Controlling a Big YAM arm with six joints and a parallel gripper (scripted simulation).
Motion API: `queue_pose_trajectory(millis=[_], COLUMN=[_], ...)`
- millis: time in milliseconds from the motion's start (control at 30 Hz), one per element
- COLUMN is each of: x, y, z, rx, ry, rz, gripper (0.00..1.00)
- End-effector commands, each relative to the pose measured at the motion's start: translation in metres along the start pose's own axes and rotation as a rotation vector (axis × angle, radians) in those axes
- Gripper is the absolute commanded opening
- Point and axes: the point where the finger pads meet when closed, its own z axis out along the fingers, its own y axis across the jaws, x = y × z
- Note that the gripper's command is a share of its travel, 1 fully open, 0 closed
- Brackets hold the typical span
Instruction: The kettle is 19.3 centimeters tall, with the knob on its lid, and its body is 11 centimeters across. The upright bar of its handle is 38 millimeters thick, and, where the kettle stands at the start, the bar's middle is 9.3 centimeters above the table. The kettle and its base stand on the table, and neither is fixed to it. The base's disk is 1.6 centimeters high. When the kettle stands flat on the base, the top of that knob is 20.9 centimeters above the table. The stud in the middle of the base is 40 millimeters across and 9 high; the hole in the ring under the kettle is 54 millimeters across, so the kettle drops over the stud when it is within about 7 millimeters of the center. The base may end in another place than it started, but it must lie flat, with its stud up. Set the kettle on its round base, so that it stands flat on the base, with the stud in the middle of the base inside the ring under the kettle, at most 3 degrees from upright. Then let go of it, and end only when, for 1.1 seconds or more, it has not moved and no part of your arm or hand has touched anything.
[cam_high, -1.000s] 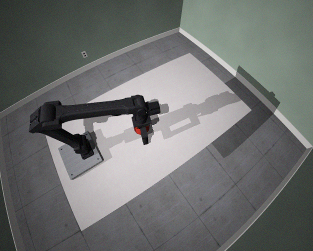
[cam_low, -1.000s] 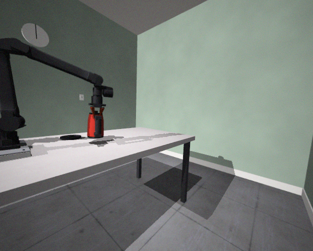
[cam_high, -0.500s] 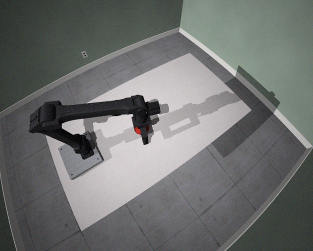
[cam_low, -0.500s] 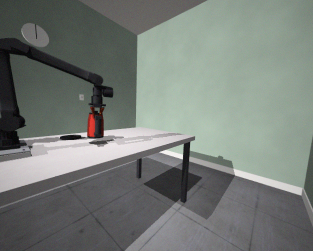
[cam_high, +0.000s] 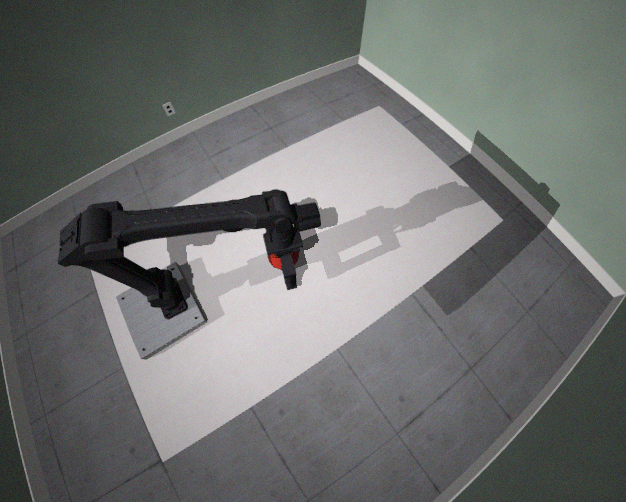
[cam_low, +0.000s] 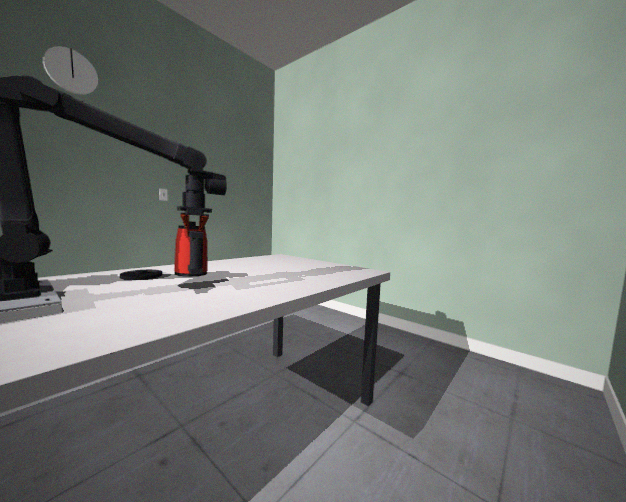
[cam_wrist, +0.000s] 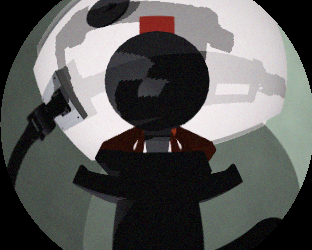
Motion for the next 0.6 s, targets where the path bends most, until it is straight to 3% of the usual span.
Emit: queue_pose_trajectory(millis=[0, 133, 200, 433, 467, 567], x=[-0.005, -0.005, -0.005, -0.005, -0.005, -0.005], y=[-0.012, -0.01, -0.003, 0.001, -0.017, -0.017], z=[-0.032, -0.03, -0.021, -0.019, -0.043, -0.043], rx=[0.094, 0.089, 0.067, 0.066, 0.125, 0.125], ry=[-0.011, -0.011, -0.01, -0.01, -0.012, -0.012], rz=[-0.005, -0.005, -0.006, -0.006, -0.004, -0.004], gripper=[0.0, 0.0, 0.0, 0.0, 0.0, 0.0])
